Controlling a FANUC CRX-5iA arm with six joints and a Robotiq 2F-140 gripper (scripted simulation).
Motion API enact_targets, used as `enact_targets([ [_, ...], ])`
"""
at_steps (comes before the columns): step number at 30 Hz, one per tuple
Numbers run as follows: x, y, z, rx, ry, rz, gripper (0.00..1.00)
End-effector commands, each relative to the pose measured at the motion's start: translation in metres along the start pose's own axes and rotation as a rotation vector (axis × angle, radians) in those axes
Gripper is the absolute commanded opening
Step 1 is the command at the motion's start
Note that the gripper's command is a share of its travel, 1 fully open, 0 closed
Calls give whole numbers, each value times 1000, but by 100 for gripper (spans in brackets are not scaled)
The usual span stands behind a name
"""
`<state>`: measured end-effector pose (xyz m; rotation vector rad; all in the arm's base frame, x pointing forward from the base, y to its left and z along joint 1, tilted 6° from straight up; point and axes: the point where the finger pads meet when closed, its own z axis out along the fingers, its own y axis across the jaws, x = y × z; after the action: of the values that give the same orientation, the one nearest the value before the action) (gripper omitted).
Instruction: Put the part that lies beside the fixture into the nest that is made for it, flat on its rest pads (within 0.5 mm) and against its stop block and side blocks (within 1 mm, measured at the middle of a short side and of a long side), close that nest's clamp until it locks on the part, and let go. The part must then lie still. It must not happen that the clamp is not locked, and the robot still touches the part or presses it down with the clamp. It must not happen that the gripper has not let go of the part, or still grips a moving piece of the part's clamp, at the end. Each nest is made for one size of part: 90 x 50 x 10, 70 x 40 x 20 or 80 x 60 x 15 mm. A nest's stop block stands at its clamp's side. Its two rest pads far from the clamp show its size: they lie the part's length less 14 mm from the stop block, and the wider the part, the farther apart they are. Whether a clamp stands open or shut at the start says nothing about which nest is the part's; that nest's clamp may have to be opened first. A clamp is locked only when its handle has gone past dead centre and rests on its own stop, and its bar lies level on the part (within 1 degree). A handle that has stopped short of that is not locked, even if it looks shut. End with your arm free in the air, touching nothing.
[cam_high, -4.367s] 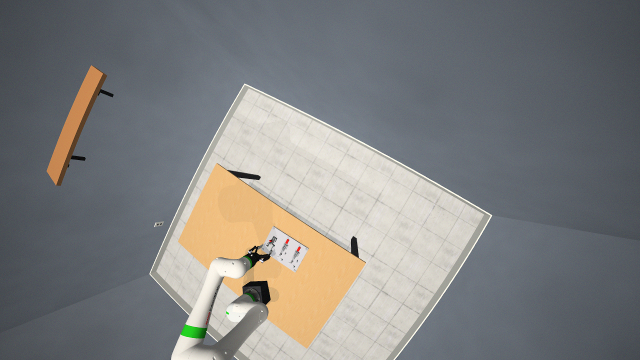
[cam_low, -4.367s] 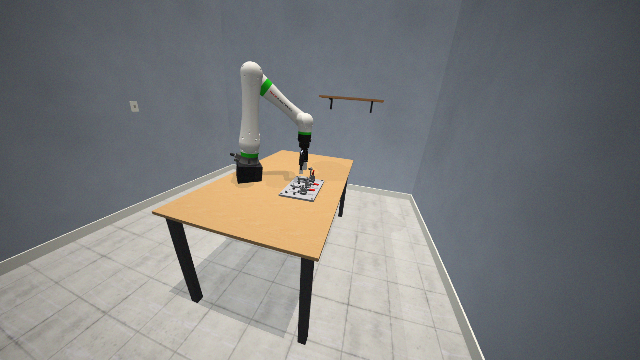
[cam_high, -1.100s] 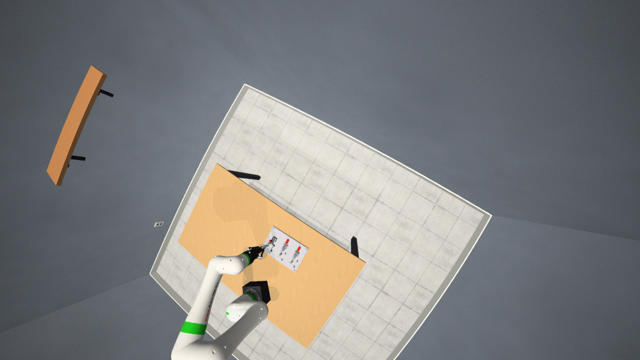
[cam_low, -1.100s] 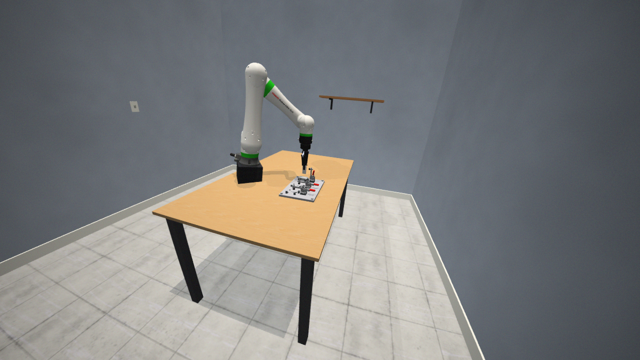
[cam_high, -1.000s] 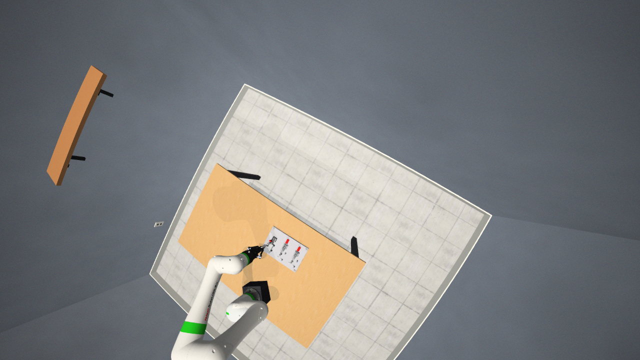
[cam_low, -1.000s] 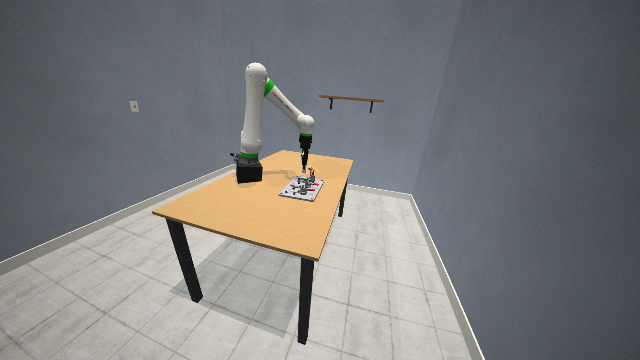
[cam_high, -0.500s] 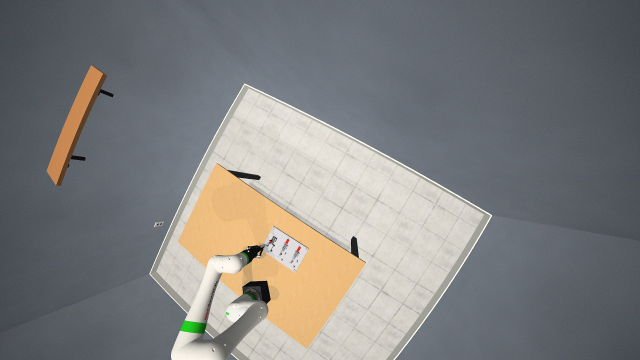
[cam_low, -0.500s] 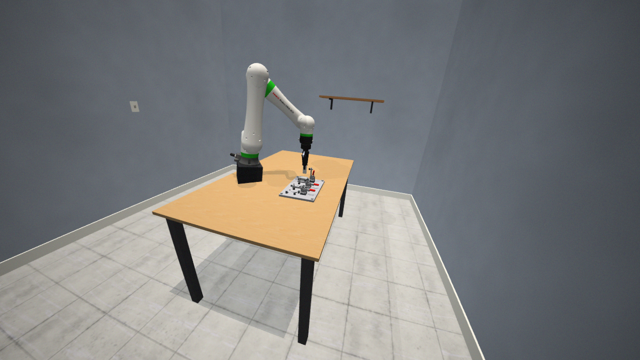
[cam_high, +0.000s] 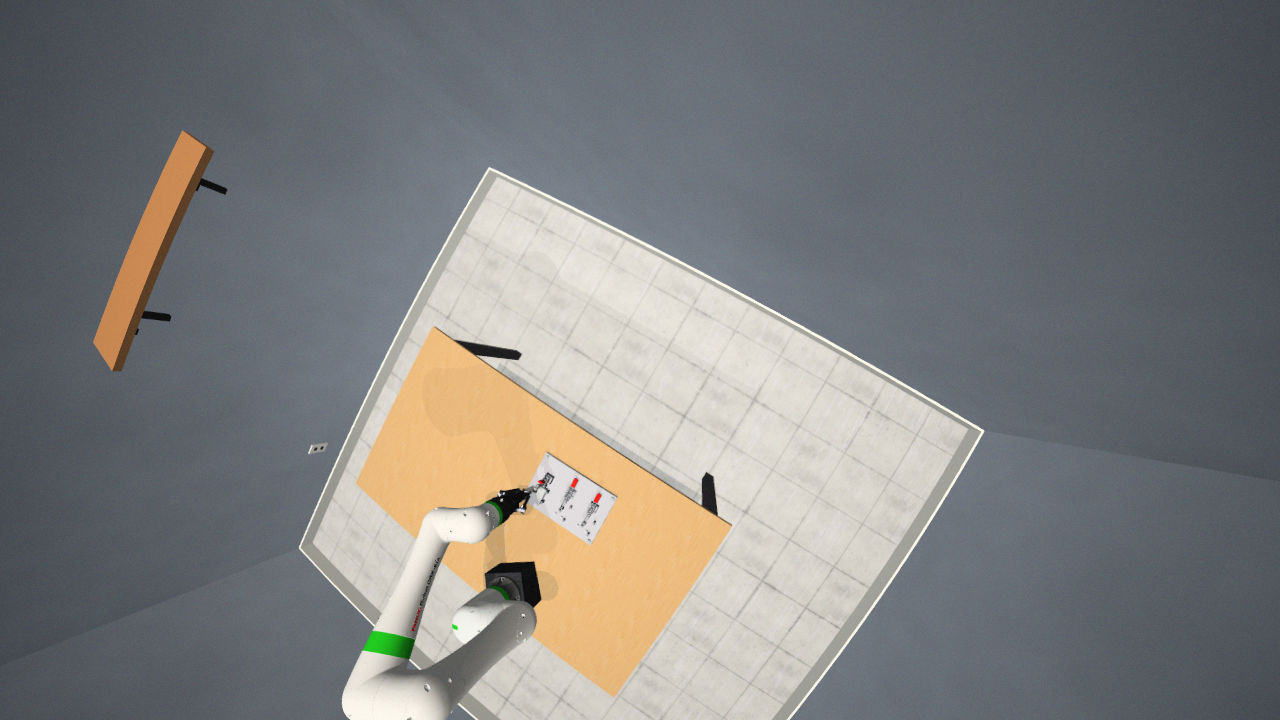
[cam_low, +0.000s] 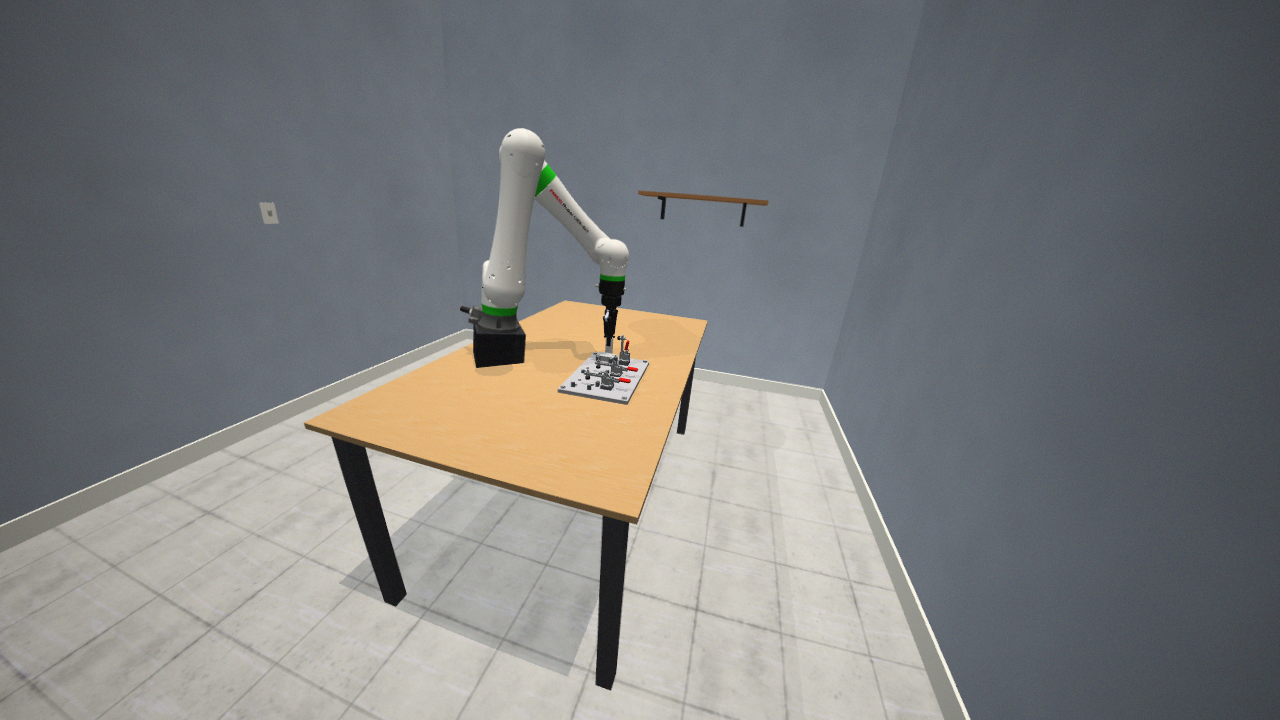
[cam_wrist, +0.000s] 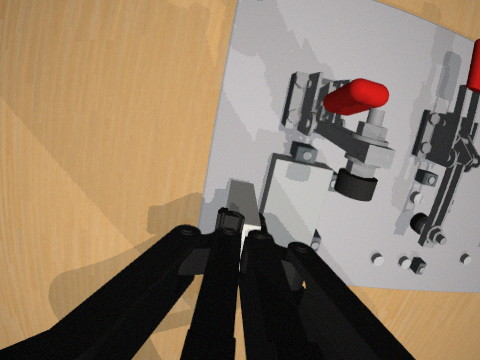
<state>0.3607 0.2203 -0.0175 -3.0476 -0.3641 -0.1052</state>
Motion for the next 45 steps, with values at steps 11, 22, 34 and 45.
enact_targets([
  [11, 0, 0, 4, 0, 0, 0, 0],
  [22, 0, 0, 4, 0, 0, 0, 0],
  [34, 0, 0, 5, 0, 0, 0, 0],
  [45, 0, 0, 9, 0, 0, 0, 0],
])
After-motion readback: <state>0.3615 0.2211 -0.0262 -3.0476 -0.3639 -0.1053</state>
